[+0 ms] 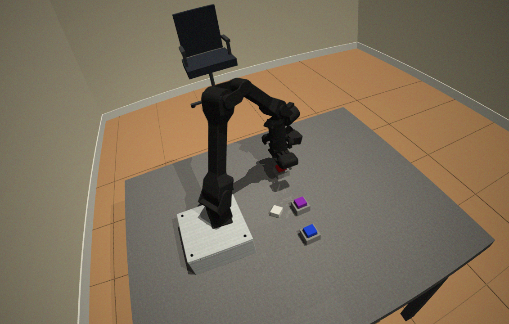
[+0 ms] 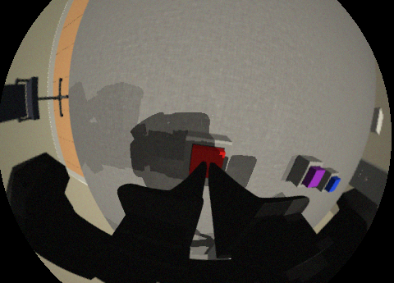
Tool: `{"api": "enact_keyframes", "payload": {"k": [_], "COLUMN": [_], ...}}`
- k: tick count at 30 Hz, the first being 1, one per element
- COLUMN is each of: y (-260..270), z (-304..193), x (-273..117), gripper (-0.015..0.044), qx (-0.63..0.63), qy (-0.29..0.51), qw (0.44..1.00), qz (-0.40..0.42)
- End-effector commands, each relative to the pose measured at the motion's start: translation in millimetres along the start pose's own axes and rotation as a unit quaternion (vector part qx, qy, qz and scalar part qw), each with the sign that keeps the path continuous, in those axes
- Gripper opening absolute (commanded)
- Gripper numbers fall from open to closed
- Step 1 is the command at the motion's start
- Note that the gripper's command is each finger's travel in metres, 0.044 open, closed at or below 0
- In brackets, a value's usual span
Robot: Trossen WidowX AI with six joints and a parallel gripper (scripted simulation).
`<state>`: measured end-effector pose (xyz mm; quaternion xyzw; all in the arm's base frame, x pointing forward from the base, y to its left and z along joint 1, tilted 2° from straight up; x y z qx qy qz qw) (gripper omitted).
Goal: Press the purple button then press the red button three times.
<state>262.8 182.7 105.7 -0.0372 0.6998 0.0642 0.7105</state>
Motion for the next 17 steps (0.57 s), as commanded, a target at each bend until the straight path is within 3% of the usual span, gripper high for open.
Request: {"api": "enact_keyframes", "payload": {"k": [1, 5, 10, 16, 17], "y": [0, 0, 34, 36, 36], "z": [0, 0, -29, -31, -31], "x": [-28, -28, -86, -90, -90], "gripper": [0.0020, 0.0020, 0.0151, 0.0309, 0.0309], "qx": [0.002, 0.002, 0.002, 0.002, 0.002], "qy": [-0.002, -0.002, -0.002, -0.001, -0.001], "qw": [1.000, 1.000, 1.000, 1.000, 1.000], "qz": [0.002, 0.002, 0.003, 0.003, 0.003]}}
Point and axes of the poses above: the point midway between the two fingers, 35 mm back from their tips, its own x axis out along the fingers, its own y axis across the jaws, z = x × y, the point moved 10 cm from there along -x, back along the fingers, and after that the axes turned 4 degrees about -x, right-handed, at the moved point
